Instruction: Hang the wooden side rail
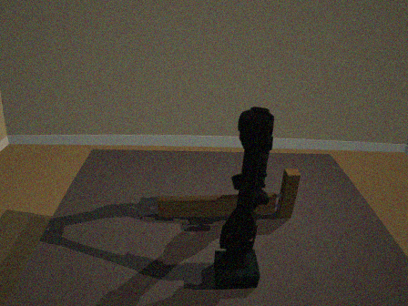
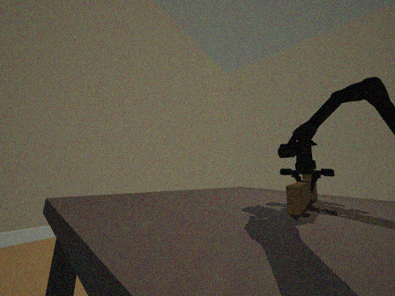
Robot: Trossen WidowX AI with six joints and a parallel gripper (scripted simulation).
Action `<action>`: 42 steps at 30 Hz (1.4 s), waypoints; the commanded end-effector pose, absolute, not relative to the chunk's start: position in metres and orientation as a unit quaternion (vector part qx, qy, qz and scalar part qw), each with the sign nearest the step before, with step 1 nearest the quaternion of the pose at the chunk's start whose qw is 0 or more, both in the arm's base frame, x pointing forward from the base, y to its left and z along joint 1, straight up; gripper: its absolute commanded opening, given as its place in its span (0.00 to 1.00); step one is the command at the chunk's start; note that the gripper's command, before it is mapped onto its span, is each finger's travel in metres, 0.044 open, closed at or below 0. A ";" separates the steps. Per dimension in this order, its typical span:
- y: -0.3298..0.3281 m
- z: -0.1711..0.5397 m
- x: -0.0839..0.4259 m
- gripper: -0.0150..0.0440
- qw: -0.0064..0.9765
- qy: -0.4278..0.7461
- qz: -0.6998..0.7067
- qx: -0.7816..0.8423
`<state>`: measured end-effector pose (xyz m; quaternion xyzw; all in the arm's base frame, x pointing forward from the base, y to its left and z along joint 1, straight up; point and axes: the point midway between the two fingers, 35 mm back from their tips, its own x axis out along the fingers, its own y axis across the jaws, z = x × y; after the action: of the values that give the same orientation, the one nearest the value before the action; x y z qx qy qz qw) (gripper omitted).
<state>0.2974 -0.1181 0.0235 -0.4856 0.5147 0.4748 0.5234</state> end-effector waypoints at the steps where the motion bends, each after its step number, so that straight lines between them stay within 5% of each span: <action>1: -0.120 0.024 0.298 0.25 0.523 0.514 0.473 -0.488; 42: -0.124 0.026 0.299 0.25 0.523 0.514 0.473 -0.488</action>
<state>0.2972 -0.1228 0.0244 -0.4850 0.5161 0.4751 0.5223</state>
